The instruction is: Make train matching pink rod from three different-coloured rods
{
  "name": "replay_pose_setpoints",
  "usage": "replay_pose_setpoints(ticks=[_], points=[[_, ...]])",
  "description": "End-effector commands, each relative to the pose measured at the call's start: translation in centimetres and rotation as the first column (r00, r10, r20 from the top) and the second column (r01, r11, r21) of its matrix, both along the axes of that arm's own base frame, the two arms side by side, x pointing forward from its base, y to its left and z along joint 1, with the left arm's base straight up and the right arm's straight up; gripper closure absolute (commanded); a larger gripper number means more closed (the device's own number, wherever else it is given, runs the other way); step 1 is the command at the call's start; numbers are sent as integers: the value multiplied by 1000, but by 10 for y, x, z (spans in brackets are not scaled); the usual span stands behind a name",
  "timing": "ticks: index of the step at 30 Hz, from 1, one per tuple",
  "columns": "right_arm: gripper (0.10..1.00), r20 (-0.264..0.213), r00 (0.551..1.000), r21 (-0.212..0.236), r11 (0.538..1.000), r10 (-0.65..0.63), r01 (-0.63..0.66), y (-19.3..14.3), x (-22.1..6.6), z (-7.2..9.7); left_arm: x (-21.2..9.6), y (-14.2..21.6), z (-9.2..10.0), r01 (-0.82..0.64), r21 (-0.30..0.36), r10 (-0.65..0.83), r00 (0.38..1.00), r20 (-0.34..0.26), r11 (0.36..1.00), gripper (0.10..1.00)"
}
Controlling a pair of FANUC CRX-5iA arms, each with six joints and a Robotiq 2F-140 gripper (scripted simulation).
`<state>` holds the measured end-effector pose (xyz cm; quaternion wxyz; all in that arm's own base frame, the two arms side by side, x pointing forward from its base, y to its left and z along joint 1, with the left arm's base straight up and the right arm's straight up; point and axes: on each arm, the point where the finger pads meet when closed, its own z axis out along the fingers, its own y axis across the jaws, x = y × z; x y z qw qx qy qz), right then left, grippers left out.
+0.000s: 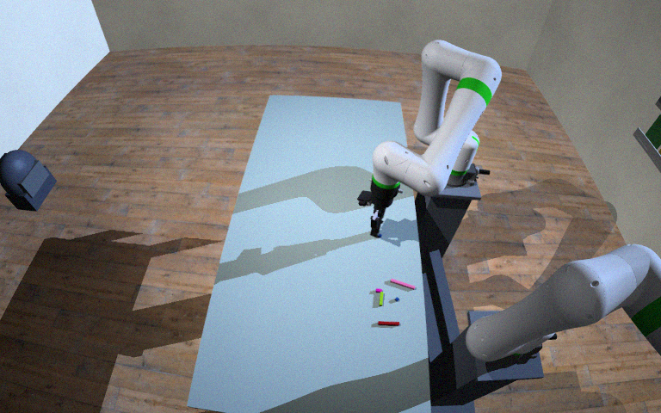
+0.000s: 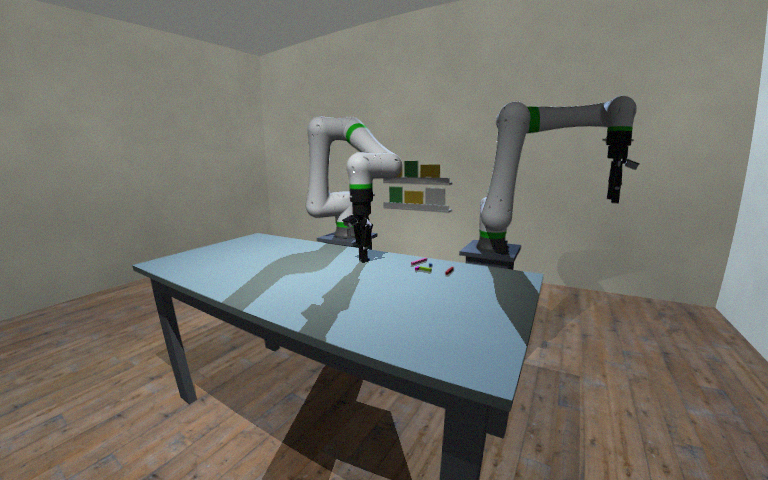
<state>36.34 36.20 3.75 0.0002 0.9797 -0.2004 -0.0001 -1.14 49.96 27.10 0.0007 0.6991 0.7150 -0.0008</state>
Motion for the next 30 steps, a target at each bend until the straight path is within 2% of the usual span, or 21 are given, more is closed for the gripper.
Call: replay_pose_setpoints(ticks=[1,16,30], points=[[974,1,1000,1,1000,0,0,0,0,1,0,0,1,0,2,0,1000,0,1000,98],[867,1,1000,1,1000,0,0,0,0,1,0,0,1,0,2,0,1000,0,1000,98],[867,1,1000,1,1000,0,0,0,0,3,0,0,1,0,2,0,1000,0,1000,98]])
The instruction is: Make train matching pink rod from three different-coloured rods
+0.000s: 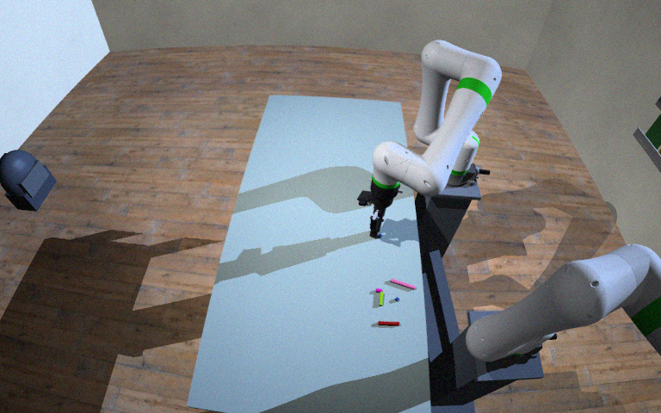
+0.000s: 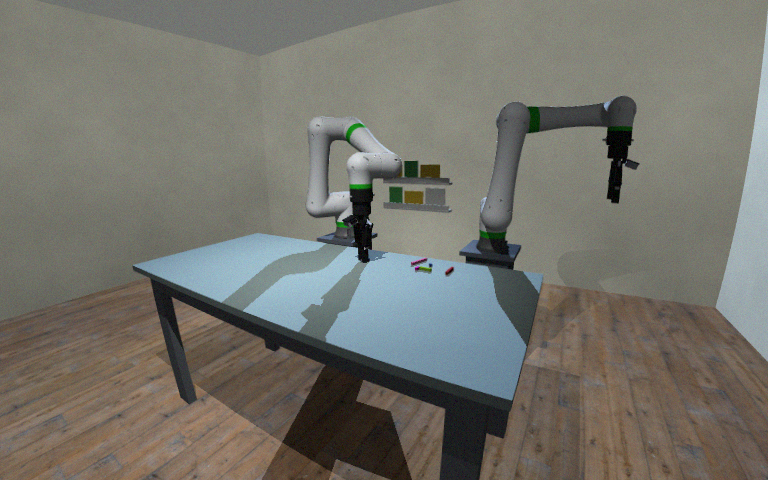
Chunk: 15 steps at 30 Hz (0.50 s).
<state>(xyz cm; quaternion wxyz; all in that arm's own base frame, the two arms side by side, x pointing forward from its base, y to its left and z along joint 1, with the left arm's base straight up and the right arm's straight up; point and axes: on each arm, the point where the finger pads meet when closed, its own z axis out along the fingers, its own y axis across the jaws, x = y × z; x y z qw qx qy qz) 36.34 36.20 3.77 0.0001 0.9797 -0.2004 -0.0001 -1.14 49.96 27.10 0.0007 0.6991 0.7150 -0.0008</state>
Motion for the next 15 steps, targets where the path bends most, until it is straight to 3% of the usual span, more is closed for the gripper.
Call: replay_pose_setpoints(ticks=[1,7,15], points=[[867,1,1000,1,1000,0,0,0,0,4,0,0,1,0,2,0,1000,0,1000,98],[867,1,1000,1,1000,0,0,0,0,15,0,0,1,0,2,0,1000,0,1000,98],[867,1,1000,1,1000,0,0,0,0,57,0,0,1,0,2,0,1000,0,1000,98]])
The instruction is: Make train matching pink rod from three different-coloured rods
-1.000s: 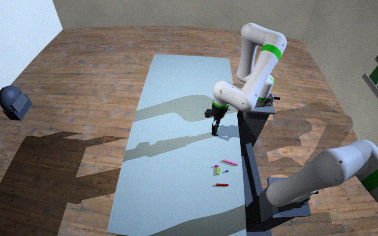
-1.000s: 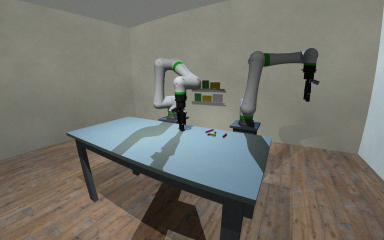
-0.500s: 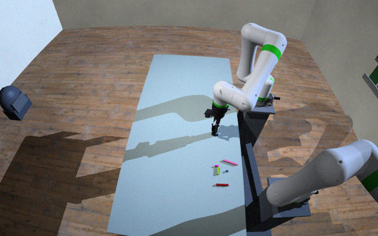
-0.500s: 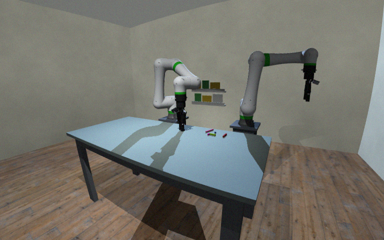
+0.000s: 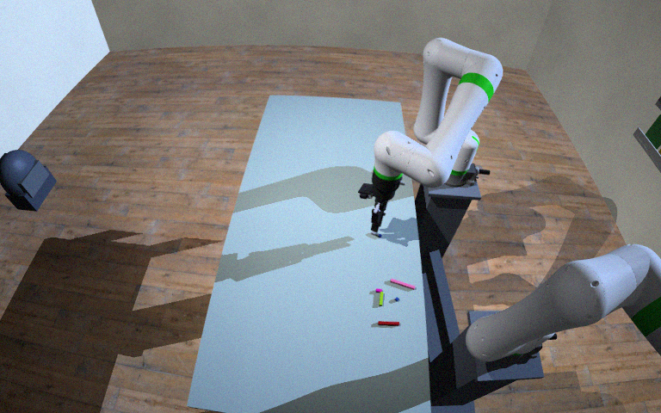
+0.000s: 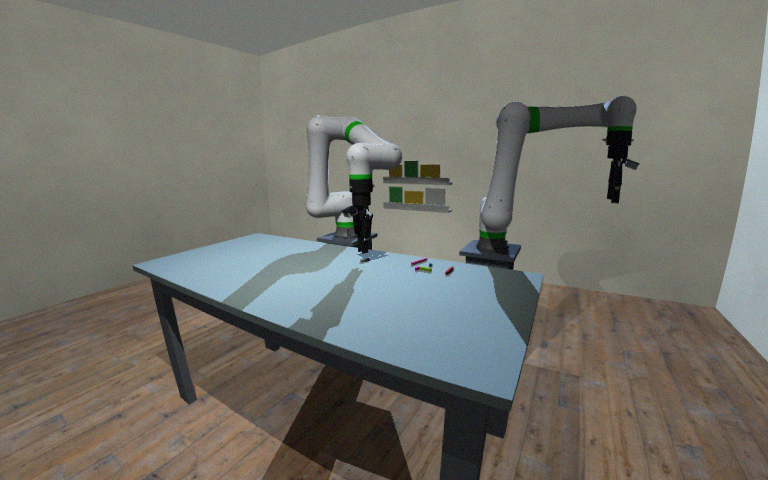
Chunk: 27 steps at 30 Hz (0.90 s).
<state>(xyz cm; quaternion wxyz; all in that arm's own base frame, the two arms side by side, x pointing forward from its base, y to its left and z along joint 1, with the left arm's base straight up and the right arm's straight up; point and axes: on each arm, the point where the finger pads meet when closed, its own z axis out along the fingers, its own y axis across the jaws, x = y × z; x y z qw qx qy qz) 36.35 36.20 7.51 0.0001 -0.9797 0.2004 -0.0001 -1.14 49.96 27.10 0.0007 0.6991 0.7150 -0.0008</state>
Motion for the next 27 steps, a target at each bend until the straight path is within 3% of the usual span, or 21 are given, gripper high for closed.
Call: replay_pose_setpoints(ticks=[1,6,15,16,27], points=[[867,1,1000,1,1000,0,0,0,0,25,0,0,1,0,2,0,1000,0,1000,98],[867,1,1000,1,1000,0,0,0,0,45,0,0,1,0,2,0,1000,0,1000,98],[867,1,1000,1,1000,0,0,0,0,53,0,0,1,0,2,0,1000,0,1000,98],[98,1,1000,1,1000,0,0,0,0,53,0,0,1,0,2,0,1000,0,1000,98],[98,1,1000,1,1000,0,0,0,0,53,0,0,1,0,2,0,1000,0,1000,98]])
